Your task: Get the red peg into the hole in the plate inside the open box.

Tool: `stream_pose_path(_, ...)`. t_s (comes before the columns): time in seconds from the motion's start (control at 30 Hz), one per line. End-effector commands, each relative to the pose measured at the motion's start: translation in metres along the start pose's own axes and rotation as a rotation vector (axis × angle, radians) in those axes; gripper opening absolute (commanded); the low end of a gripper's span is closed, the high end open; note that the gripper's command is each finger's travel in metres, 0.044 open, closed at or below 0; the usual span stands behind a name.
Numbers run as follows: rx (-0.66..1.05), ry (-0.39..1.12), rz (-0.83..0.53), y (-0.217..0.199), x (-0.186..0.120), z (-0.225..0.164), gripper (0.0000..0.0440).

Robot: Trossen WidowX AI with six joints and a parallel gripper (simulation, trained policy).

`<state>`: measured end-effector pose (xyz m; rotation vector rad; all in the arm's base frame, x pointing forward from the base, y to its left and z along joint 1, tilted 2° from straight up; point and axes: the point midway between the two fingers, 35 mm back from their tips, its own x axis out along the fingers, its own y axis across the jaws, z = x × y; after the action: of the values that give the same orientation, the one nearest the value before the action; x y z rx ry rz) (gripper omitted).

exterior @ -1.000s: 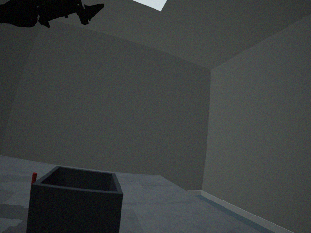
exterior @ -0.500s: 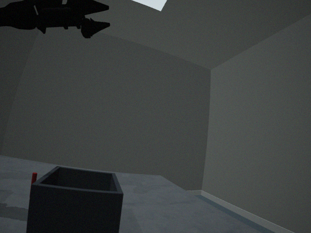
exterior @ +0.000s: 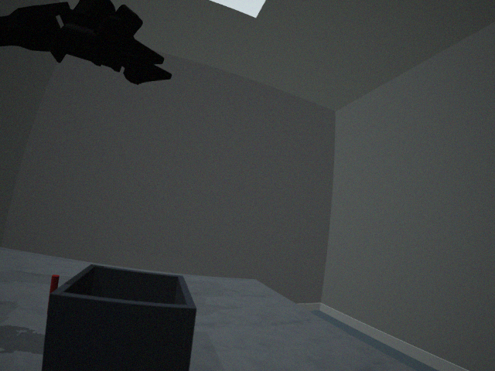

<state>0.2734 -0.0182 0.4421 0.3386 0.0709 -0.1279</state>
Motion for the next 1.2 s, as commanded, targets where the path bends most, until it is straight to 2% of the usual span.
stream_pose_path(0.0, 0.046, 0.104, -0.021, -0.007, 0.004, -0.026, 0.044)
stream_pose_path(0.6, 0.287, 0.587, -0.111, -0.007, 0.001, -0.138, 0.044)
stream_pose_path(1.17, 0.516, 0.98, -0.267, 0.02, -0.027, -0.222, 0.044)
